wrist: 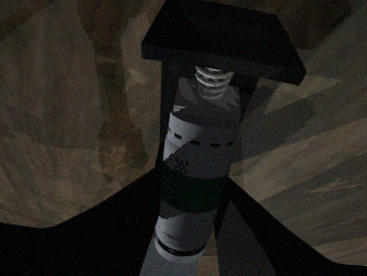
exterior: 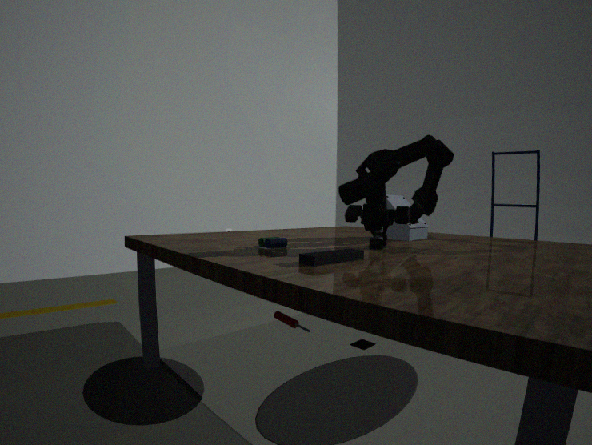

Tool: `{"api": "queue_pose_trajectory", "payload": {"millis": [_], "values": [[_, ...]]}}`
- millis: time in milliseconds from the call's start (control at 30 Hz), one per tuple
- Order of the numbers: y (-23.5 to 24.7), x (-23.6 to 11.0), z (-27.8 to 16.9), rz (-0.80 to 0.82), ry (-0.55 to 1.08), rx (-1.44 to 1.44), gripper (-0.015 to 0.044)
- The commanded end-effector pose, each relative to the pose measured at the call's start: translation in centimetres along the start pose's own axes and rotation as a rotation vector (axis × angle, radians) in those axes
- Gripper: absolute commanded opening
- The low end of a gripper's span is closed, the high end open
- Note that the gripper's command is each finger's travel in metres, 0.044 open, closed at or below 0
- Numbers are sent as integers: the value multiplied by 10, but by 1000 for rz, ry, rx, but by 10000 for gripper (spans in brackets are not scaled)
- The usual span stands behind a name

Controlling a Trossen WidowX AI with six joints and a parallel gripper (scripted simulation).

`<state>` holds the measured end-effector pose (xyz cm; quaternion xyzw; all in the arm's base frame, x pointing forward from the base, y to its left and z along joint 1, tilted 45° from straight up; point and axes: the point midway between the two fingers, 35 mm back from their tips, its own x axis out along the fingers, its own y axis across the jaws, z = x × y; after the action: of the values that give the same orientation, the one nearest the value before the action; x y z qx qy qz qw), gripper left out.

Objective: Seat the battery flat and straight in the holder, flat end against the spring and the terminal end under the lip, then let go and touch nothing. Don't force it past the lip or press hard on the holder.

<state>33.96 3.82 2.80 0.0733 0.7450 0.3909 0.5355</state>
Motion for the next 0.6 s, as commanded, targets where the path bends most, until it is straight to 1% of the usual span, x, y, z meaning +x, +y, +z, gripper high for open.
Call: {"api": "queue_pose_trajectory", "payload": {"millis": [0,567], "values": [[0,1,3,-1,7,-6,86],[0,-3,13,-2,7,-6,86]]}}
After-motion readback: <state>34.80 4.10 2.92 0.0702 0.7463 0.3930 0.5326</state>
